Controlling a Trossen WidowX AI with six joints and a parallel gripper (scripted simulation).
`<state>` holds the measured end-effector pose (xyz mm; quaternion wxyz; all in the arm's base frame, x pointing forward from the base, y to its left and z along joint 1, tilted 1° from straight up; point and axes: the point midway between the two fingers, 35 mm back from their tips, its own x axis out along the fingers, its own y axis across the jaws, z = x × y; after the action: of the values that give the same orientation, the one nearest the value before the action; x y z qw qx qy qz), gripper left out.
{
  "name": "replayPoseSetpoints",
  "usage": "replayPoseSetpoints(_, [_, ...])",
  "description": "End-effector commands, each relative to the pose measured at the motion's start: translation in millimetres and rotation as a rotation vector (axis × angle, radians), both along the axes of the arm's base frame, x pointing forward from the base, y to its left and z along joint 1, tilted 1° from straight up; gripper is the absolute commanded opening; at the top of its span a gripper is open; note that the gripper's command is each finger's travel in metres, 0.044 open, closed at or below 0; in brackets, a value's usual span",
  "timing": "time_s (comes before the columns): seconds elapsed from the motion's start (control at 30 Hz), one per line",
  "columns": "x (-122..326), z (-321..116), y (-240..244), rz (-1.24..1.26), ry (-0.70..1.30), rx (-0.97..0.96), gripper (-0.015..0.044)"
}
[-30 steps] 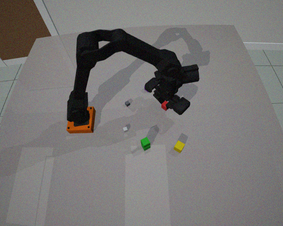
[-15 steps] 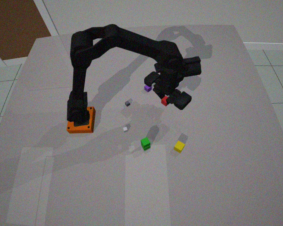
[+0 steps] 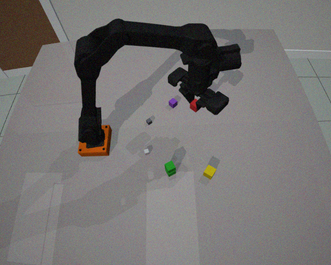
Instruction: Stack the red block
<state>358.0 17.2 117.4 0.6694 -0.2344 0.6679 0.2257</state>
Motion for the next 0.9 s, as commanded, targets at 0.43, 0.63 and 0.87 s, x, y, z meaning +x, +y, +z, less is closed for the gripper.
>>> replayPoseSetpoints(0.43, [-14,11,-39,-0.003,-0.001,-0.006,0.0000])
replayPoseSetpoints(0.63, [-32,13,-72,-0.003,0.000,-0.008,0.0000])
replayPoseSetpoints(0.87, [-57,13,-106,-0.005,0.003,-0.011,0.0000])
